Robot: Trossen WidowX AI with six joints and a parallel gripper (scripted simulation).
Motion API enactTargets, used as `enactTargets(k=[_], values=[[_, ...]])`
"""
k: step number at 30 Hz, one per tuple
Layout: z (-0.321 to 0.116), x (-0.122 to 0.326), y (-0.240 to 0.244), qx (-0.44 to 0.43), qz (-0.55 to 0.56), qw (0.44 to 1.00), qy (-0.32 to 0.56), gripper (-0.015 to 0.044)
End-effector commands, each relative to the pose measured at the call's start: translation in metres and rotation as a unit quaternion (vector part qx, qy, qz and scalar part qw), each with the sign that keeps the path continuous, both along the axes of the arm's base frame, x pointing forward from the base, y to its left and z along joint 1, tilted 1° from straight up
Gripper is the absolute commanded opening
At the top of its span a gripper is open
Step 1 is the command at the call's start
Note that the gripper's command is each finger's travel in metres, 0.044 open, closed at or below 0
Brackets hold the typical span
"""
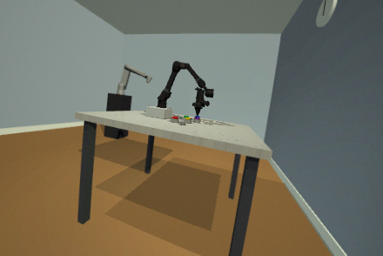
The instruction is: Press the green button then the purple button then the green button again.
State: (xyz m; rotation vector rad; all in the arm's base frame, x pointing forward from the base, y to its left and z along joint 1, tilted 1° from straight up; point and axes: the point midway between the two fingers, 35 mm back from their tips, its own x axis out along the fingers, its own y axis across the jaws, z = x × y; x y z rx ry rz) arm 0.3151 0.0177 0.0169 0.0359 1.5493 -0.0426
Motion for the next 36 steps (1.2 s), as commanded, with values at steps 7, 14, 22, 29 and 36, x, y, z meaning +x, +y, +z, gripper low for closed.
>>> enactTargets(k=[7, 14, 22, 29, 36], values=[[0.068, -0.001, 0.0, -0.002, 0.002, 1.0, -0.002, 0.002], [0.072, -0.008, 0.001, -0.001, 0.002, 1.0, -0.001, 0.002], [0.068, -0.093, 0.008, -0.001, 0.002, 1.0, 0.002, 0.002], [0.058, -0.093, 0.008, -0.001, 0.002, 1.0, 0.002, 0.002], [0.006, -0.094, 0.007, -0.001, 0.002, 1.0, 0.002, 0.002]])
